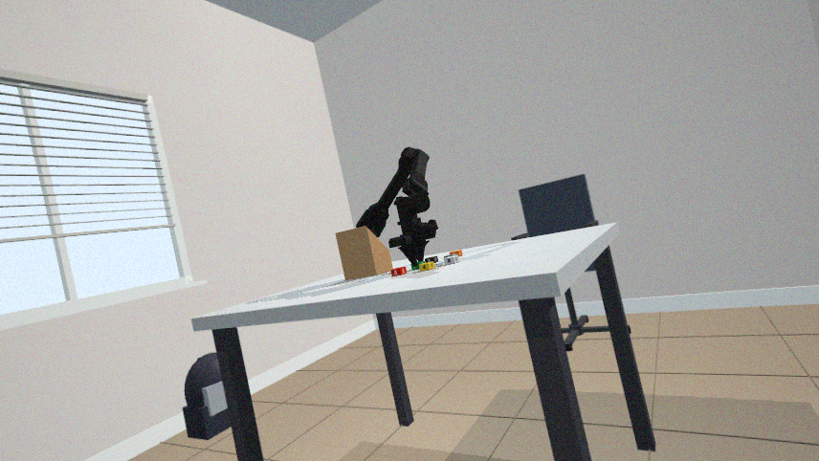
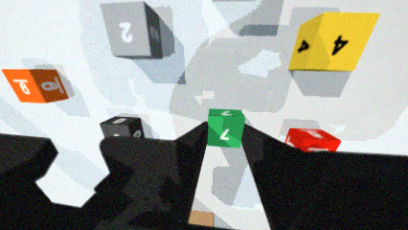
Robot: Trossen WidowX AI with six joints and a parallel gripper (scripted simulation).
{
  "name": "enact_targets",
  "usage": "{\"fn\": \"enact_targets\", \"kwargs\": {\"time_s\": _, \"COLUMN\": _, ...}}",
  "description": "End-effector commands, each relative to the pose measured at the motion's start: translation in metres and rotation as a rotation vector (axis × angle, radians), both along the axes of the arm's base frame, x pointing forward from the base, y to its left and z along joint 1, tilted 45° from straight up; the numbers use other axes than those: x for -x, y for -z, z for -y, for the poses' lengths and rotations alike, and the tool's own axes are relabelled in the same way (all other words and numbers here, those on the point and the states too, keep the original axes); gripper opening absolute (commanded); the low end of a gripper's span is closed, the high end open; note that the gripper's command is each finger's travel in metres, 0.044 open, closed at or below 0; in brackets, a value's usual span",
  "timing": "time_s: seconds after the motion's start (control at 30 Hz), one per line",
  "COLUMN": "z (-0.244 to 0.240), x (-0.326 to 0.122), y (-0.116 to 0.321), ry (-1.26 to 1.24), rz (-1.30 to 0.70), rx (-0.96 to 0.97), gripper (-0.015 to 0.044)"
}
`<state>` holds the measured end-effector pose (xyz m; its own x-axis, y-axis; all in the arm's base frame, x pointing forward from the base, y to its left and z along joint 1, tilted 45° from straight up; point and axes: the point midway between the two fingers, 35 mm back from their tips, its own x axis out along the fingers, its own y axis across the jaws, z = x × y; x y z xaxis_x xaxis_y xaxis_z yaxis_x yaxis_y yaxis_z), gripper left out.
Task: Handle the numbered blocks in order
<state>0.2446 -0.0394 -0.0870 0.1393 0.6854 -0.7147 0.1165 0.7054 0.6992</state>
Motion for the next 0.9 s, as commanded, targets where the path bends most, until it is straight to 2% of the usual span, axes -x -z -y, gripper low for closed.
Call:
{"fn": "enact_targets", "kwargs": {"time_s": 0.0, "z": -0.001, "x": 0.0, "y": 0.0, "ry": 0.004, "rz": -0.001, "rx": -0.003, "gripper": 0.012}}
{"fn": "enact_targets", "kwargs": {"time_s": 0.17, "z": -0.001, "x": 0.0, "y": 0.0, "ry": 0.004, "rz": -0.001, "rx": -0.003, "gripper": 0.012}}
{"fn": "enact_targets", "kwargs": {"time_s": 0.53, "z": -0.001, "x": 0.0, "y": 0.0, "ry": 0.004, "rz": -0.001, "rx": -0.003, "gripper": 0.04}}
{"fn": "enact_targets", "kwargs": {"time_s": 0.87, "z": 0.025, "x": 0.005, "y": -0.026, "ry": 0.004, "rz": -0.002, "rx": -0.001, "gripper": 0.04}}
